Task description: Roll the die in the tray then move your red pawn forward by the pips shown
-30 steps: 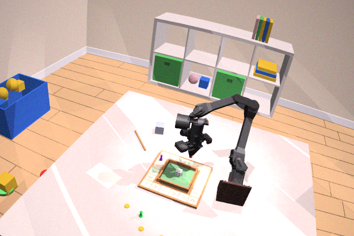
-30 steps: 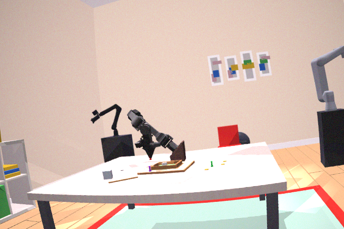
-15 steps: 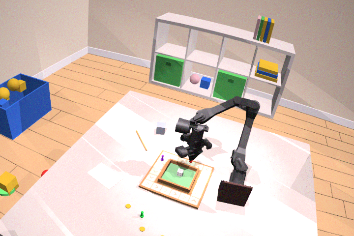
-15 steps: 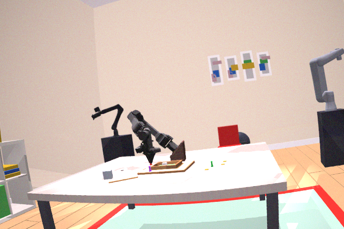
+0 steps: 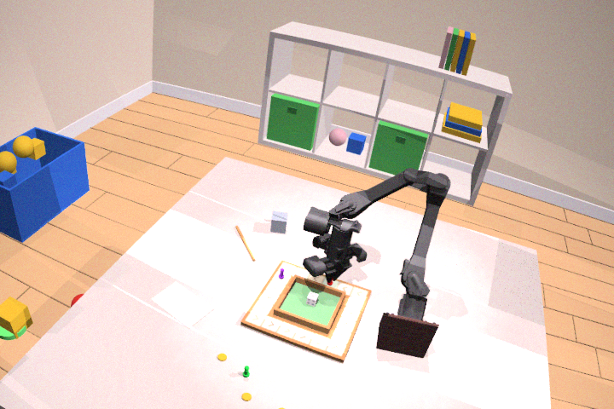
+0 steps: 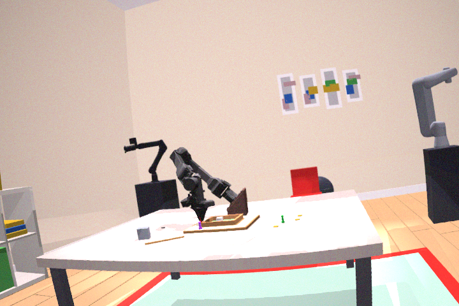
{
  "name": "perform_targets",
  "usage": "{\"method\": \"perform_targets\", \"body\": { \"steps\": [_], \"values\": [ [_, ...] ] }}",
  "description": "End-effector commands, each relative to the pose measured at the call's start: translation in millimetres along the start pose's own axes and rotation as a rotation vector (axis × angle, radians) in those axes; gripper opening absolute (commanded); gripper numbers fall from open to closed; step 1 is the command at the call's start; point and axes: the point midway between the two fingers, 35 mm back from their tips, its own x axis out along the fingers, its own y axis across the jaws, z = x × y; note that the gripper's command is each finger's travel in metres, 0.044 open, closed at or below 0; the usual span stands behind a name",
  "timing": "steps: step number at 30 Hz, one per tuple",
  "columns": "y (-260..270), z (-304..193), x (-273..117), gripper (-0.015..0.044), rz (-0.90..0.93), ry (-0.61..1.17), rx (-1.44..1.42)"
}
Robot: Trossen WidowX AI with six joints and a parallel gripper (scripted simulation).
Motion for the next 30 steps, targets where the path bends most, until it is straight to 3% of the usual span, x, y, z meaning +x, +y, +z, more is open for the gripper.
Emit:
{"method": "perform_targets", "body": {
  "steps": [1, 5, 9, 12, 17, 30],
  "values": [
    [-0.2, 0.1, -0.4, 0.0158, 0.0, 0.0, 0.001],
    [0.1, 0.2, -2.4, 0.0263, 0.0, 0.0, 0.001],
    [1.3, 0.1, -41.8, 0.0367, -0.003, 0.003, -0.005],
    [0.7, -0.1, -50.0, 0.044, -0.004, 0.002, -0.006],
    [6.6, -6.0, -58.0, 0.044, 0.005, 0.007, -0.04],
    [37.6, -130.5, -128.6, 0.044, -0.001, 0.012, -0.659]
  ]
}}
